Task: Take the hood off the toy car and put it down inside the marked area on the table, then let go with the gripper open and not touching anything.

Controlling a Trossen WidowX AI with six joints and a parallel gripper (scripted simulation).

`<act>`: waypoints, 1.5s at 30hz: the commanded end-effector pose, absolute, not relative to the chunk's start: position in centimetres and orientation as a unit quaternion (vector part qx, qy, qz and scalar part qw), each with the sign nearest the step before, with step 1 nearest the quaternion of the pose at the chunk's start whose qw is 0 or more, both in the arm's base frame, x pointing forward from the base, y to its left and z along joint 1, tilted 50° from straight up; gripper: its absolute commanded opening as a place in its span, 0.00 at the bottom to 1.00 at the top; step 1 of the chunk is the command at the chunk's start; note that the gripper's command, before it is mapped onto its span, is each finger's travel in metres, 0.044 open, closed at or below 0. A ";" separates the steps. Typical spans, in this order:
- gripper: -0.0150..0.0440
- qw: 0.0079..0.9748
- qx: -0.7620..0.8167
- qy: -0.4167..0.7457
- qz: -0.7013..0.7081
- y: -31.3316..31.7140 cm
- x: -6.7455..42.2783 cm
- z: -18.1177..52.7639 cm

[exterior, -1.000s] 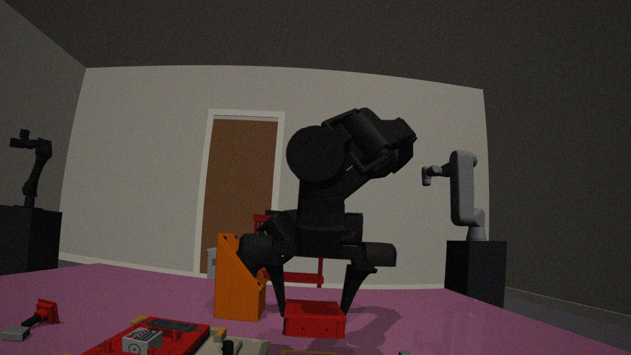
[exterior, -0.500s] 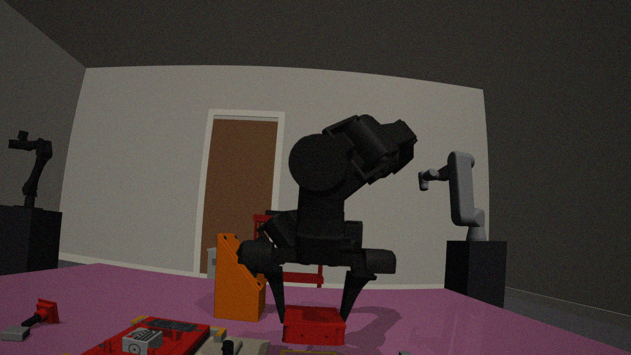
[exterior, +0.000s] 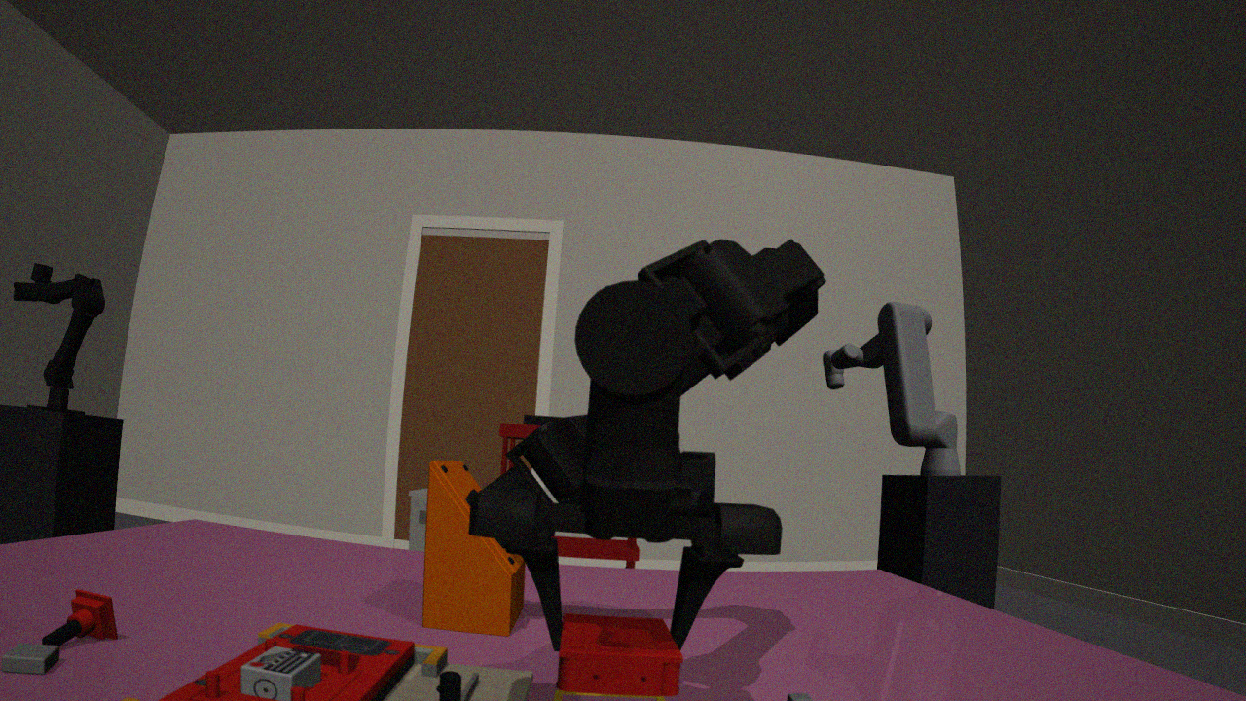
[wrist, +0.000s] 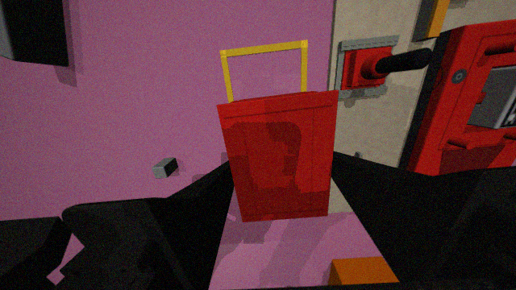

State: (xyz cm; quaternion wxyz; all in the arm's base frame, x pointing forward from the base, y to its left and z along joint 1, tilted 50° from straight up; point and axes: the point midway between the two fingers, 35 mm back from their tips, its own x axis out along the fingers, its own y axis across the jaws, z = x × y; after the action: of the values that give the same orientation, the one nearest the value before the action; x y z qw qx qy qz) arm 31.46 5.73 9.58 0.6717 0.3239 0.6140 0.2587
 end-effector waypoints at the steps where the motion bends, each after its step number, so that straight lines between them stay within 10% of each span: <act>1: 0.25 0.670 0.328 0.614 0.259 5.9 31.4 9.4; 45: 0.25 0.669 0.329 0.613 0.261 7.9 31.5 8.0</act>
State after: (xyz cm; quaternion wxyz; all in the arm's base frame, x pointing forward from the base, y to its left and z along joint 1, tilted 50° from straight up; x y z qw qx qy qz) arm 31.59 7.74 8.06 0.6713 0.3254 0.6129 0.2604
